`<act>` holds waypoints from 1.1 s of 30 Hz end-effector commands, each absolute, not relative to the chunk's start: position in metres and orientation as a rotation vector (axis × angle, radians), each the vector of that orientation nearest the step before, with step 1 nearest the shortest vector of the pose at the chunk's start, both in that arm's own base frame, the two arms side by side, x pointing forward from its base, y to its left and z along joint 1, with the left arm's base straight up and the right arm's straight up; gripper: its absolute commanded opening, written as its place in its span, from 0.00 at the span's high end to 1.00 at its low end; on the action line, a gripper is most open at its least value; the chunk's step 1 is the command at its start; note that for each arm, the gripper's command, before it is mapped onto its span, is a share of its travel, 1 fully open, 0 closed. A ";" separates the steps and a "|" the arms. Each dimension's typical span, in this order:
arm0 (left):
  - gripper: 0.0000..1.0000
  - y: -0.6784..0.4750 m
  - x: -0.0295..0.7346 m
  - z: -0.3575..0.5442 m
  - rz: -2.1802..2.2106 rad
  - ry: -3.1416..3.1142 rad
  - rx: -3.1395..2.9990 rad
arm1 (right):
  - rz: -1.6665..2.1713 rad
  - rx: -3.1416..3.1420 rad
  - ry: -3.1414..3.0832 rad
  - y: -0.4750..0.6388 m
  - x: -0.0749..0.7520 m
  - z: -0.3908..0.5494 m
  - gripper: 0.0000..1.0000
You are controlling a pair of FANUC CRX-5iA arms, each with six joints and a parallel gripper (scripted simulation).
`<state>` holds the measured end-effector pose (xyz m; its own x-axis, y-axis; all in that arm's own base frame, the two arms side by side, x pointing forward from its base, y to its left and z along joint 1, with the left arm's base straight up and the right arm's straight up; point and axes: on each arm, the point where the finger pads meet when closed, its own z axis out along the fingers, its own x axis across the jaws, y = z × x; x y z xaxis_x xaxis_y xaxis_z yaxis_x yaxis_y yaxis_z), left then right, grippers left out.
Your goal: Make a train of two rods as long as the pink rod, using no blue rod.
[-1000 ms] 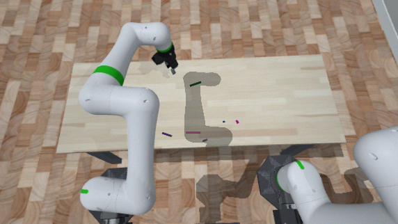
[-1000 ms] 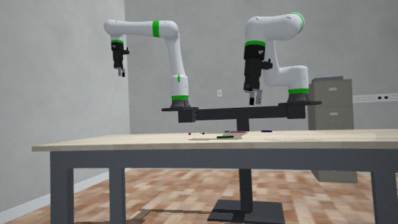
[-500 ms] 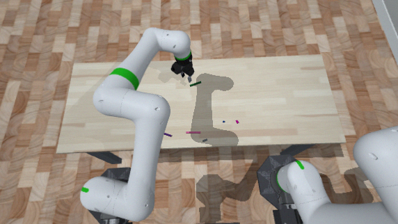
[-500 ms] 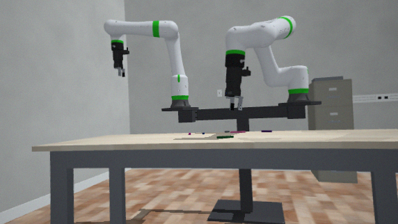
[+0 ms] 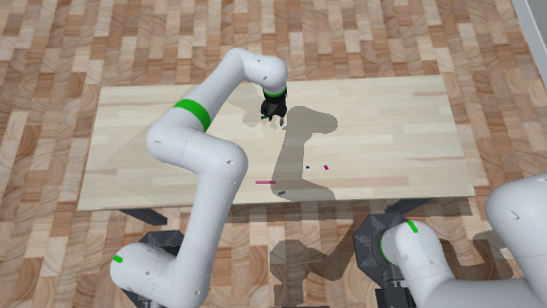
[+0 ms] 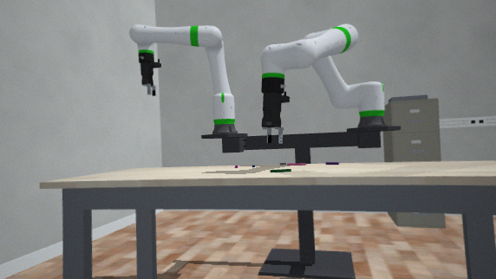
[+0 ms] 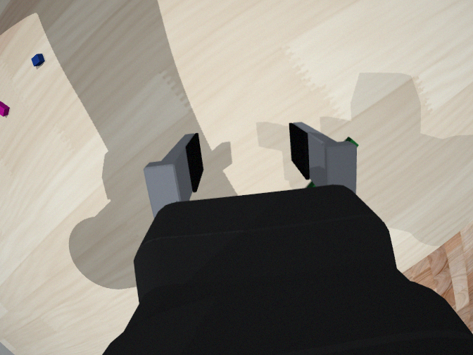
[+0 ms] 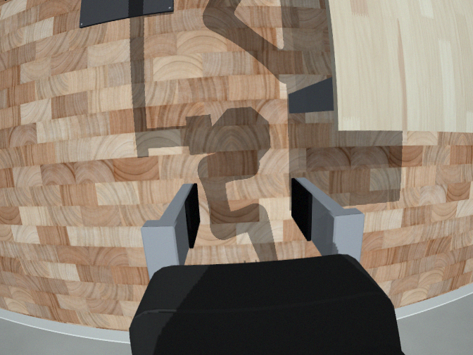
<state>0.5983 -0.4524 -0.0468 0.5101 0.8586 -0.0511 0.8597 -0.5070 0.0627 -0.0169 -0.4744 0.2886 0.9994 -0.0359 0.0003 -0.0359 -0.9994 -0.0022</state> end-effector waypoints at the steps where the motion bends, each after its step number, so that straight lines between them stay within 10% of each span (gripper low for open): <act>1: 0.00 -0.485 0.573 -0.053 -0.021 1.642 2.603 | 0.000 -3.141 0.056 -0.475 -0.017 0.290 0.00; 33: 0.00 -0.620 0.421 -0.093 -0.002 2.195 2.243 | 0.000 -3.141 0.056 -0.475 -0.017 0.290 0.00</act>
<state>0.4342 -0.6076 -0.0916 0.0631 0.9979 -0.0110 0.9980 -0.0631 -0.0008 -0.0169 -0.4744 0.2886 0.9994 -0.0359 0.0003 -0.0359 -0.9994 -0.0022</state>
